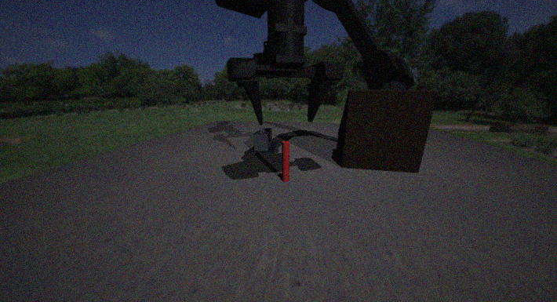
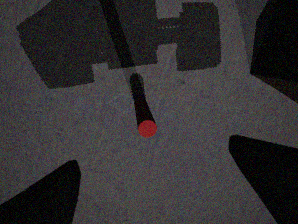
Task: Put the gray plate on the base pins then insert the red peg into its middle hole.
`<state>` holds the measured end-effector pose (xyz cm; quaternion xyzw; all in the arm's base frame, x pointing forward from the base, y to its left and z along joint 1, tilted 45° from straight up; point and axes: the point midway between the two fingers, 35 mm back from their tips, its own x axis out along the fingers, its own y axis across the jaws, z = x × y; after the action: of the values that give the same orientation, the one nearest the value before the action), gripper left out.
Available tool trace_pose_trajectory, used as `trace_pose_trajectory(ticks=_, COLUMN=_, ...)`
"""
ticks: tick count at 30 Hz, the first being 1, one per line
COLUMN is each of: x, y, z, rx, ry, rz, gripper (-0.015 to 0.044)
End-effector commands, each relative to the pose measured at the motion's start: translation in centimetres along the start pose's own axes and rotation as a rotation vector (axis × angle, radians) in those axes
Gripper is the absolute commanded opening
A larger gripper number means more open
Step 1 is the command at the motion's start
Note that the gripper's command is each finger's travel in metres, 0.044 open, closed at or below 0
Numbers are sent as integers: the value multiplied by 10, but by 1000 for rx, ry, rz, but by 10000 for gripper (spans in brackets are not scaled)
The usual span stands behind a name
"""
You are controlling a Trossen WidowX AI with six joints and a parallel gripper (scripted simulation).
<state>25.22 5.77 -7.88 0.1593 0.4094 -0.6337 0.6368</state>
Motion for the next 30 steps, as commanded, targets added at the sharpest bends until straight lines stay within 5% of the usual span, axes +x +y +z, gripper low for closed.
trace_pose_trajectory(ticks=1, x=10, y=0, z=0, rx=-6, ry=-6, rz=3, gripper=440)
trace_pose_trajectory(ticks=30, x=56, y=2, z=2, rx=-6, ry=-7, rz=3, gripper=440)
